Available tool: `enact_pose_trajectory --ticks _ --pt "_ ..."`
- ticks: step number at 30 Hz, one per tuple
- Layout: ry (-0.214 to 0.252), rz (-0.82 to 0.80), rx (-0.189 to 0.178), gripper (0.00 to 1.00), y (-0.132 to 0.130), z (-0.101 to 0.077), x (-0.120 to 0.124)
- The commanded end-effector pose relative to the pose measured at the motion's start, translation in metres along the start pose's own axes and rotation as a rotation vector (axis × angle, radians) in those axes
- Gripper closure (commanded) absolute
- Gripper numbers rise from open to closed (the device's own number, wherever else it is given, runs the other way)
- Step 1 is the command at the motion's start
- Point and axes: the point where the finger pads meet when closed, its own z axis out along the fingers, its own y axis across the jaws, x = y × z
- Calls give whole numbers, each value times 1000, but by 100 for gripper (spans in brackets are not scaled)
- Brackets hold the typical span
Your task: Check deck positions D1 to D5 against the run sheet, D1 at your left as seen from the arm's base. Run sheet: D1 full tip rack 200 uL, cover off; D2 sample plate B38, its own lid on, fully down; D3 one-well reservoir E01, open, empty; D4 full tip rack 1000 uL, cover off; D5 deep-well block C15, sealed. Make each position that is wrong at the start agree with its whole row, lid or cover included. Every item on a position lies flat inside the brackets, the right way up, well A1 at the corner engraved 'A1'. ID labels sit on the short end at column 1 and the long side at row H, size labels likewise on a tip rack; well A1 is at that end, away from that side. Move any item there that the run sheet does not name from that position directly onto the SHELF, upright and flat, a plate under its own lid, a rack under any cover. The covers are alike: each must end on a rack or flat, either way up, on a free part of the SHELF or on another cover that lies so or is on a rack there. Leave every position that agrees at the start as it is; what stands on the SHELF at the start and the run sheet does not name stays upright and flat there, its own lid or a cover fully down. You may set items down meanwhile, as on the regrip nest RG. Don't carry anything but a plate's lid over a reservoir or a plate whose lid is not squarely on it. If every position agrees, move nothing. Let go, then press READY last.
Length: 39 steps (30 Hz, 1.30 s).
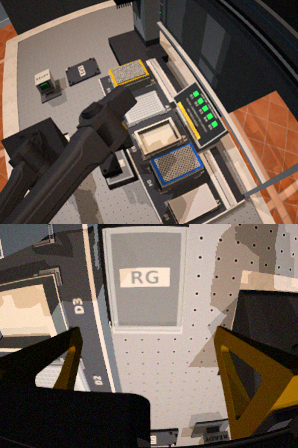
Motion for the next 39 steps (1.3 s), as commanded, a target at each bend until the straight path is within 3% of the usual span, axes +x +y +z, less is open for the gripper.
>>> enact_pose_trajectory --ticks 1,5,13,39 --pt "6 -1 -16 0 5 4 -2" --pt "10 8 -23 0 11 4 -3" --pt "2 -11 -6 0 5 22 0" --pt "4 -2 -14 0 10 57 -2"
